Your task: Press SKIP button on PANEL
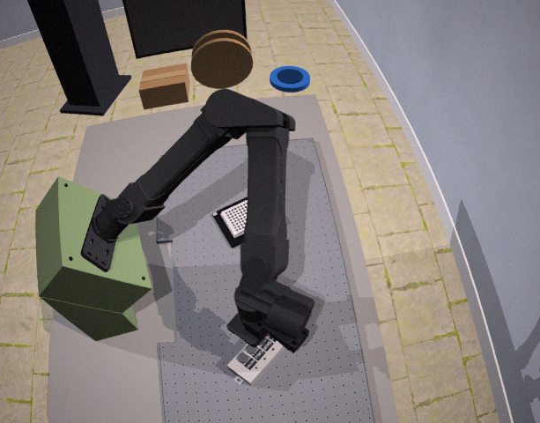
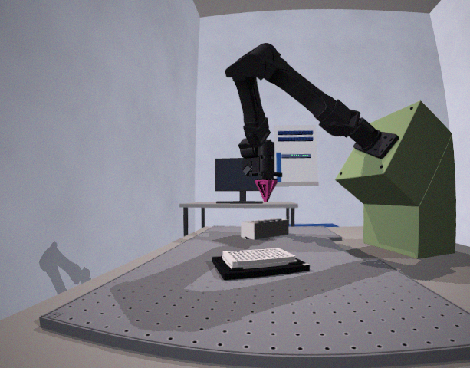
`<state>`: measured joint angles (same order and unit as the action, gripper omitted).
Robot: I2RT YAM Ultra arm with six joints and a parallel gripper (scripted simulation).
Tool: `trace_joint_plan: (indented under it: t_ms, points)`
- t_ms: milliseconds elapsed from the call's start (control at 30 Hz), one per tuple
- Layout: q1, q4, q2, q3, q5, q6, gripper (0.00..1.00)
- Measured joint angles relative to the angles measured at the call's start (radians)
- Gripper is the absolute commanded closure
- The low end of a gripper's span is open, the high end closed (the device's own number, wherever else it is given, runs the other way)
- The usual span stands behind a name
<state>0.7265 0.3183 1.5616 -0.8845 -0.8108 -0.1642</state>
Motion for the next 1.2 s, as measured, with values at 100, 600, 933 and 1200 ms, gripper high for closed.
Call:
trace_joint_plan:
  t_ms: [100, 600, 933, 1200]
  points:
    - [0.022, 0.055, -0.029, -0.01, -0.01, 0.021, 1.0]
    - [0.027, 0.125, -0.023, -0.023, -0.018, 0.055, 1.0]
    - [0.027, 0.127, -0.023, -0.023, -0.018, 0.055, 1.0]
    - [0.027, 0.127, -0.023, -0.023, -0.018, 0.055, 1.0]
